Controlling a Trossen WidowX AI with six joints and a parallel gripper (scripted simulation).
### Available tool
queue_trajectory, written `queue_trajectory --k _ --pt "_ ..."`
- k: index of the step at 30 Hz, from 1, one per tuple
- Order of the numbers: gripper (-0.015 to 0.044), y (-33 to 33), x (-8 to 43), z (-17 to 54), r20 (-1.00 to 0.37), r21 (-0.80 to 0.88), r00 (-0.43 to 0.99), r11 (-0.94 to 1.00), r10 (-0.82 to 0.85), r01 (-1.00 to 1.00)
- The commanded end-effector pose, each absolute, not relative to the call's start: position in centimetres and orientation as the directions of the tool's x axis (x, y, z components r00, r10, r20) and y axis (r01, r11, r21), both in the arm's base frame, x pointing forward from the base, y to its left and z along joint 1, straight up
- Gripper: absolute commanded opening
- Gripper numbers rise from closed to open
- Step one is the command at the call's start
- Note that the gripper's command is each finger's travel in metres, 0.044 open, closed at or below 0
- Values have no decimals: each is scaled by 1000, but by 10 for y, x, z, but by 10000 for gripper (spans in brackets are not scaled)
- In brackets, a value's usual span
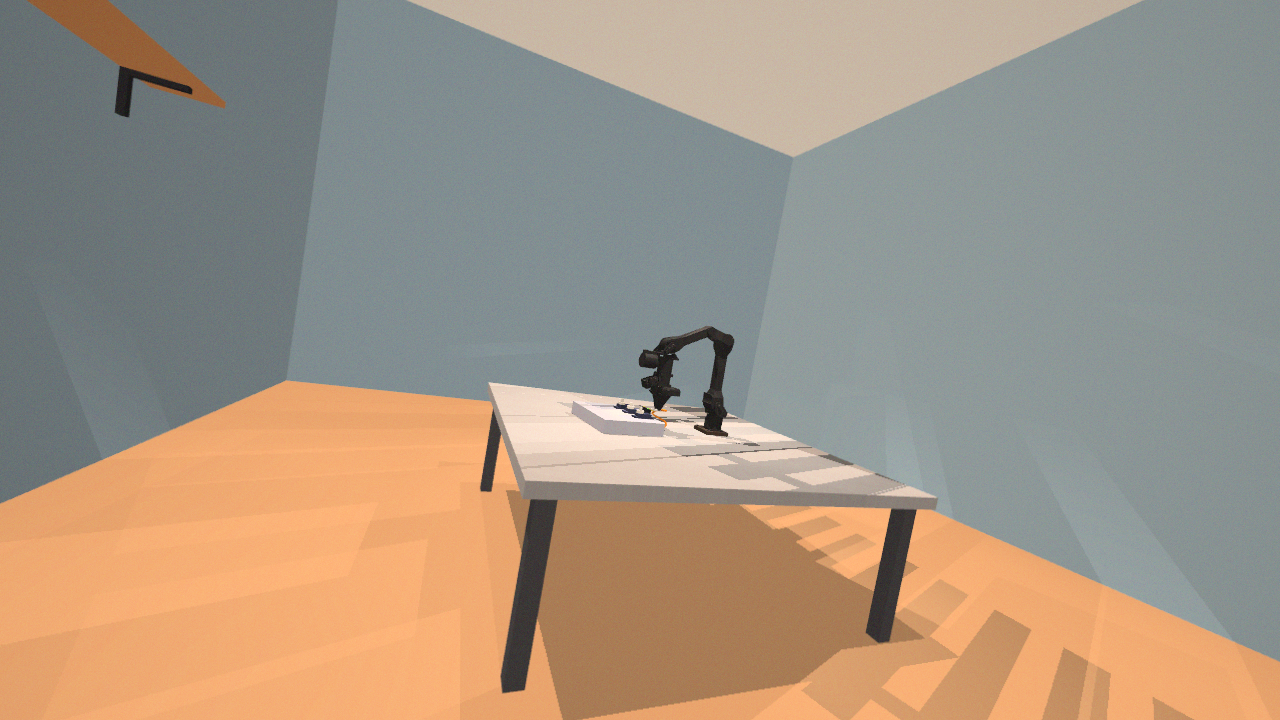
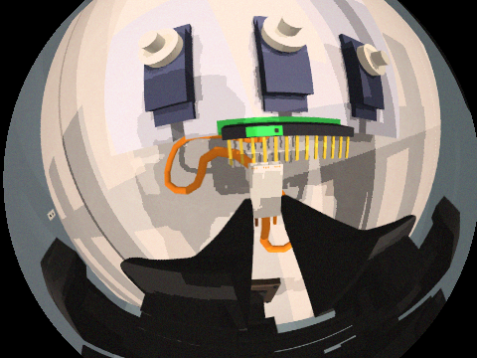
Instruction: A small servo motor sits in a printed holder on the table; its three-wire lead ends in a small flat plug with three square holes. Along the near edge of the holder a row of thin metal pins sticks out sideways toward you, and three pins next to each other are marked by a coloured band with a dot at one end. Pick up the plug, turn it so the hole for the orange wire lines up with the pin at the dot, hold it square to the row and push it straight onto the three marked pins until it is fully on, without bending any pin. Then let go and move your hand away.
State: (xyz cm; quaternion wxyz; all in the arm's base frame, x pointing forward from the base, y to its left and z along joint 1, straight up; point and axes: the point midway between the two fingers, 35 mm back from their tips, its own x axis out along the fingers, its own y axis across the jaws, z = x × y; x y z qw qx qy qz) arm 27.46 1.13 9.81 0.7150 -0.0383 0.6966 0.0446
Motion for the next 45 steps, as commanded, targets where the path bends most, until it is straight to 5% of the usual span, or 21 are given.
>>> queue_trajectory --k 1,27,45 --pt "0 11 278 100 -1000 5 30 993 9 -120" --pt "0 16 294 100 -999 5 32 993 9 -120" --pt "440 13 289 156 -999 5 32 993 9 -120"
